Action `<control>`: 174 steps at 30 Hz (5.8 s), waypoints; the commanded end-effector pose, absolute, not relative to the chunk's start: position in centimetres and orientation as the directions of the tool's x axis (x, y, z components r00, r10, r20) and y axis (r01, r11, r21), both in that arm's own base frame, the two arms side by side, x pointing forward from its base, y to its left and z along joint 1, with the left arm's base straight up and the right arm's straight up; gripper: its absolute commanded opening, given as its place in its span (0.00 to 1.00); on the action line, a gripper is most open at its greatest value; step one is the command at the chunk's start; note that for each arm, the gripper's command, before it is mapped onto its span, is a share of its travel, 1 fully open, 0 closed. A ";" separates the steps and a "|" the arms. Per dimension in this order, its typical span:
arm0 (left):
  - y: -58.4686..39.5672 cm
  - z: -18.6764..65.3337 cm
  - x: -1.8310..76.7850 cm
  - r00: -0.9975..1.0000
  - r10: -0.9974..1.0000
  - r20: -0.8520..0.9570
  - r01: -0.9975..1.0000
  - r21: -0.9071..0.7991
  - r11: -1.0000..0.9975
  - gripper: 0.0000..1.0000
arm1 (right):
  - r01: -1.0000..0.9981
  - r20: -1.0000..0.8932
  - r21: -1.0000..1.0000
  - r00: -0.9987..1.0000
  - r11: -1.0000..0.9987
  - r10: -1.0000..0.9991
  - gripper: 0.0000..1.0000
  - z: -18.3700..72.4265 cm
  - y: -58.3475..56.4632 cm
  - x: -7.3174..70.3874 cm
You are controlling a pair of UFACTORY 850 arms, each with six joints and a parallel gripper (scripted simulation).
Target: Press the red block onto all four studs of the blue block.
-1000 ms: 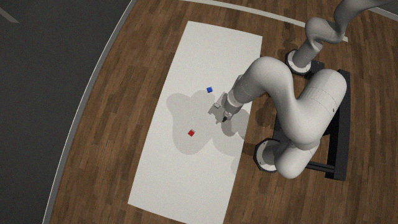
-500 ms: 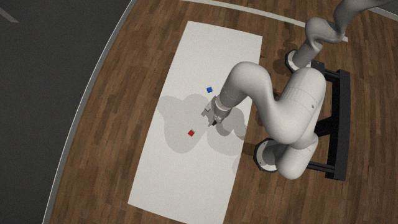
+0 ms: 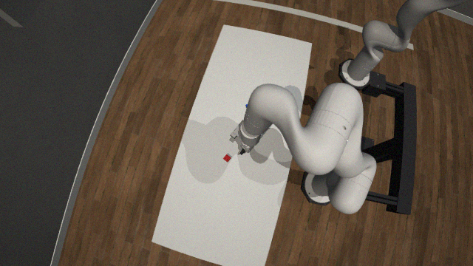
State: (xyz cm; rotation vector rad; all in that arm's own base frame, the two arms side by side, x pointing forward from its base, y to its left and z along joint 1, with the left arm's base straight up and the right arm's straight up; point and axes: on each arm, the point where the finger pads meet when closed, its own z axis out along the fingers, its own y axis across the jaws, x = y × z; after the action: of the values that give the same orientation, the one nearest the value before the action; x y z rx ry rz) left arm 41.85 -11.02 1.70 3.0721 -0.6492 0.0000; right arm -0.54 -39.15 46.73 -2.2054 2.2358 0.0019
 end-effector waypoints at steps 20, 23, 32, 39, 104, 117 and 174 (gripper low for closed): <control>-3.2 -4.4 53.1 0.915 -0.404 0.002 -0.404 -0.001 -0.915 0.59 | -1.000 0.000 0.000 -0.014 0.014 -1.000 1.00 46.8 -39.2 -0.5; -3.2 -4.4 53.1 0.915 -0.404 0.002 -0.404 -0.001 -0.915 0.59 | -1.000 0.000 0.000 -0.014 0.014 -1.000 1.00 46.8 -39.2 -0.5; -3.2 -4.4 53.1 0.915 -0.404 0.002 -0.404 -0.001 -0.915 0.59 | -1.000 0.000 0.000 -0.014 0.014 -1.000 1.00 46.8 -39.2 -0.5; -3.2 -8.4 53.1 0.915 -0.404 0.002 -0.404 -0.001 -0.915 0.59 | -1.000 0.000 0.000 -0.014 0.014 -1.000 1.00 46.8 -39.2 -0.5; -3.2 -11.4 53.0 0.915 -0.404 0.002 -0.404 -0.001 -0.915 0.00 | -1.000 0.000 0.000 -0.014 0.014 -1.000 1.00 46.8 -39.2 -0.5; -3.2 -11.4 53.0 0.915 -0.404 0.002 -0.404 -0.001 -0.915 0.00 | -1.000 0.000 0.000 -0.014 0.014 -1.000 1.00 46.8 -39.2 -0.5; -13.0 -5.1 51.7 0.535 -0.845 0.001 -0.845 -0.002 -0.535 0.00 | -1.000 0.000 0.000 -0.014 0.014 -1.000 1.00 46.8 -39.2 -0.5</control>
State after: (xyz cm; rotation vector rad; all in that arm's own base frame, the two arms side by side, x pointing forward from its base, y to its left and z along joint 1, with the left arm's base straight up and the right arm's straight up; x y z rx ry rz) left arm 51.96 -10.17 -5.32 2.8752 -1.2878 -0.0021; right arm -0.54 -39.15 46.73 -2.2054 2.2358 0.0019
